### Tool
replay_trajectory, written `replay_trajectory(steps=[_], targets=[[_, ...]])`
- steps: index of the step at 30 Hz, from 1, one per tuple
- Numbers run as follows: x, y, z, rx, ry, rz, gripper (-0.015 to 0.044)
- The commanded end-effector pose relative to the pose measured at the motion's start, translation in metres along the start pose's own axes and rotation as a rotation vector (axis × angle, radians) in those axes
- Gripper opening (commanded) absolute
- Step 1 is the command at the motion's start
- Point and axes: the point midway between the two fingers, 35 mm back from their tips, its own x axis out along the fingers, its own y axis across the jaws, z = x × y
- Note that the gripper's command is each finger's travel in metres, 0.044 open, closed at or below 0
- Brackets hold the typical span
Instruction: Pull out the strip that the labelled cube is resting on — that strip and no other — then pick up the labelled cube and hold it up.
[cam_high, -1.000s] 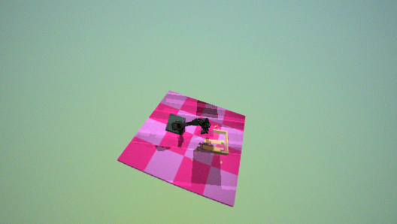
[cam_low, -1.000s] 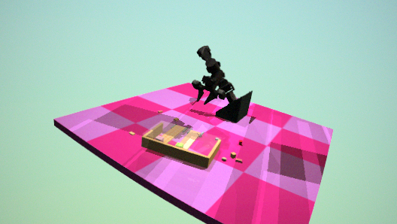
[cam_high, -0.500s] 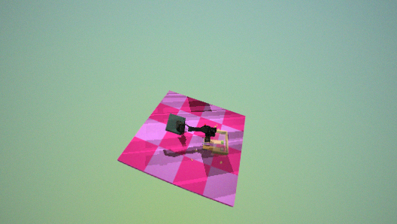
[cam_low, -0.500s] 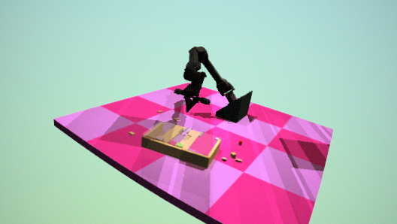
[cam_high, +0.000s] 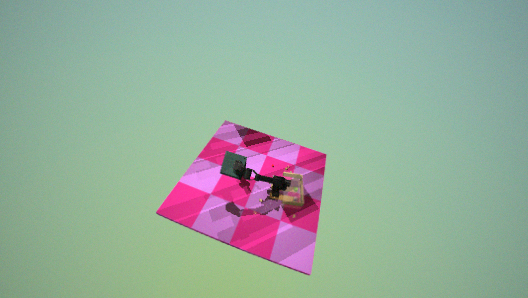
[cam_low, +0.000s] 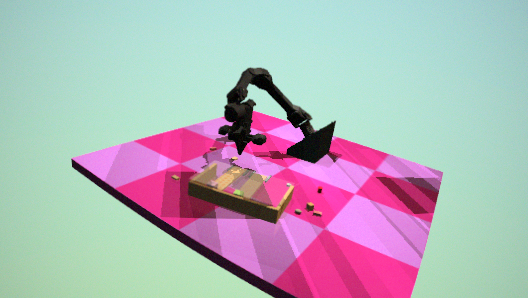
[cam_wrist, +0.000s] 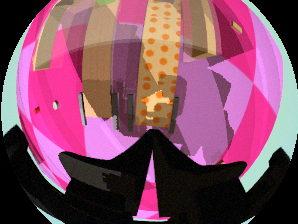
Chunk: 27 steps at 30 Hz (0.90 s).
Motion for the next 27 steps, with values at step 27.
replay_trajectory(steps=[27], targets=[[0.048,0.0,0.001,0.005,0.006,0.006,0.0]])
